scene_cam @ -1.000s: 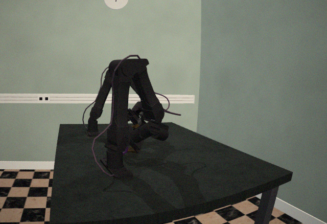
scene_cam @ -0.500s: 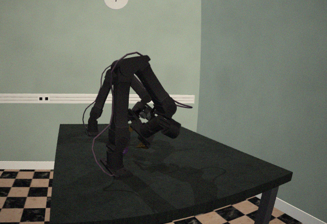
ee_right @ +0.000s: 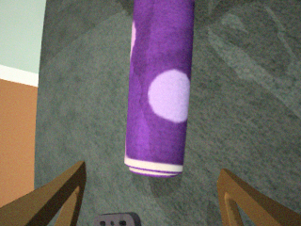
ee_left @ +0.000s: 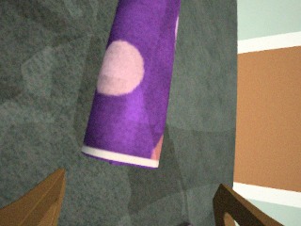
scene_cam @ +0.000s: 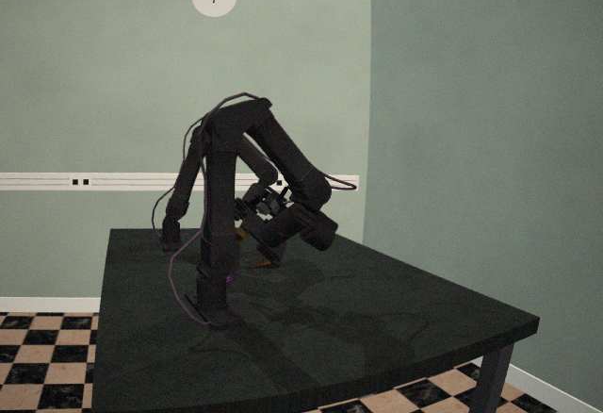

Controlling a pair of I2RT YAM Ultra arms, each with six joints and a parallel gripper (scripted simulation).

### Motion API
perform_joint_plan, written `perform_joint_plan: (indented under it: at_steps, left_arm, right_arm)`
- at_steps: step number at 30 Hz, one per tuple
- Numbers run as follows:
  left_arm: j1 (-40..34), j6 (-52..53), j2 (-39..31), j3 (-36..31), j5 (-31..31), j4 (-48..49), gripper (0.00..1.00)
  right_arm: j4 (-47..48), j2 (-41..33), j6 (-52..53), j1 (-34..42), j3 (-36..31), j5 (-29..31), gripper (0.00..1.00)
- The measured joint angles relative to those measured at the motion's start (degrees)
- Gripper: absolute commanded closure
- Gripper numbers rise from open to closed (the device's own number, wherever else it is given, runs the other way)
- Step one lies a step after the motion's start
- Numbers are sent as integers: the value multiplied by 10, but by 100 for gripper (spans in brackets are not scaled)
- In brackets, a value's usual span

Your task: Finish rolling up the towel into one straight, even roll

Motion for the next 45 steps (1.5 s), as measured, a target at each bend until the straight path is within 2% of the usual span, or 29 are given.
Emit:
perform_joint_plan:
  at_steps: [11, 15, 28, 34, 40, 45]
  left_arm:
    - [33, 1, -186, -32, -70, 10, 15]
    - [43, 6, -232, -39, -94, 14, 15]
    - [122, 80, -471, -54, -188, 11, 15]
    - [169, 133, -524, -54, -205, 7, 15]
    - [243, 208, -590, -54, -209, 2, 15]
    - [306, 273, -615, -54, -200, -5, 15]
  right_arm:
    - [-41, -198, -2, -21, 0, 69, 15]
    - [-58, -241, -7, -30, 10, 94, 15]
    - [-117, -458, -63, -78, 77, 196, 15]
    - [-124, -518, -78, -79, 97, 239, 15]
    - [-127, -584, -90, -77, 125, 290, 15]
    - [-128, -612, -91, -59, 141, 329, 15]
